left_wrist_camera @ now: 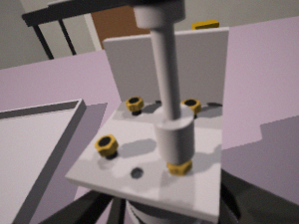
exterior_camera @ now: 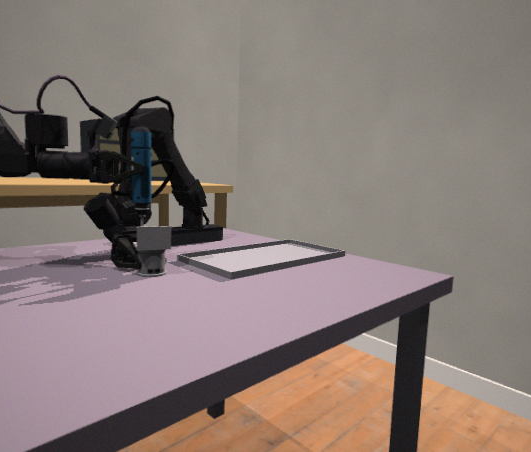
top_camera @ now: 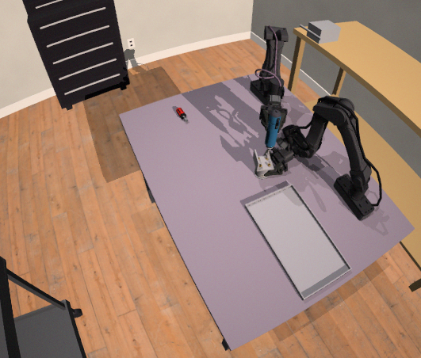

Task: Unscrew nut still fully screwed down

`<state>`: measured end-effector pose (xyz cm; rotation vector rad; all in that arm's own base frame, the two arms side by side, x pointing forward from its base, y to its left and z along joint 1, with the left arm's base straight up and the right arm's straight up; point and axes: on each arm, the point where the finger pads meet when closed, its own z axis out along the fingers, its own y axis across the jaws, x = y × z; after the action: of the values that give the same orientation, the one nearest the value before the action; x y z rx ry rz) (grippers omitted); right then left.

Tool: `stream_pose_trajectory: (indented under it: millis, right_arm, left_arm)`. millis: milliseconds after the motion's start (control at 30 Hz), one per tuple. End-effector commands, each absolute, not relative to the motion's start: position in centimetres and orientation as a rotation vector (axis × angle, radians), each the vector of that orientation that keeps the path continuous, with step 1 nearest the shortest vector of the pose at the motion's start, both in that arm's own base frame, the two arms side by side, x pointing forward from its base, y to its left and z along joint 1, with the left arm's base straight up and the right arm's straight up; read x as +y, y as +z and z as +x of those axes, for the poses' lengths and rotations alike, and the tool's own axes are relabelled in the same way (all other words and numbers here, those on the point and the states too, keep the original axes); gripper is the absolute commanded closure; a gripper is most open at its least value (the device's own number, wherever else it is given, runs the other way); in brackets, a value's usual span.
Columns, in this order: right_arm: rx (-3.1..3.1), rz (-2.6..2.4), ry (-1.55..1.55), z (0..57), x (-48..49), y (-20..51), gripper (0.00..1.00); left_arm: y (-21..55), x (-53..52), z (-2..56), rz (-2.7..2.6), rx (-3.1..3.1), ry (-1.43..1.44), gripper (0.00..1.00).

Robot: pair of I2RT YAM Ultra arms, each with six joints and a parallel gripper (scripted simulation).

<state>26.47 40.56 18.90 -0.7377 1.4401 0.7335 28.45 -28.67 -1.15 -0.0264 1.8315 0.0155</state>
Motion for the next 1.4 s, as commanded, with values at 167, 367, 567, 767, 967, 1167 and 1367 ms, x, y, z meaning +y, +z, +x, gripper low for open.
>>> stream_pose_trajectory:
  millis: [167,367,567,767,967,1167,1367]
  right_arm:
    - [1.313,-0.662,0.784,26.5,40.4,23.0,0.58]
    - [1.303,-0.655,0.787,26.6,40.5,23.4,0.58]
    - [1.323,-0.667,0.780,26.7,40.6,22.3,0.58]
    - [1.311,-0.658,0.783,26.8,40.6,22.7,0.58]
    - [1.306,-0.654,0.784,26.7,40.4,23.0,0.58]
    - [1.326,-0.666,0.777,26.8,40.3,21.9,0.58]
    - [1.322,-0.664,0.780,26.8,40.6,21.9,0.58]
  left_arm:
    - [-0.9,-28.7,28.5,-0.027,1.827,0.018,0.41]
    - [-0.9,-28.7,28.5,-0.027,1.827,0.018,0.41]
    - [-0.9,-28.7,28.5,-0.027,1.827,0.018,0.41]
    - [-0.9,-28.7,28.5,-0.027,1.827,0.018,0.41]
    - [-0.9,-28.7,28.5,-0.027,1.827,0.018,0.41]
    - [-0.9,-28.7,28.5,-0.027,1.827,0.018,0.41]
    - [-0.9,-28.7,28.5,-0.027,1.827,0.018,0.41]
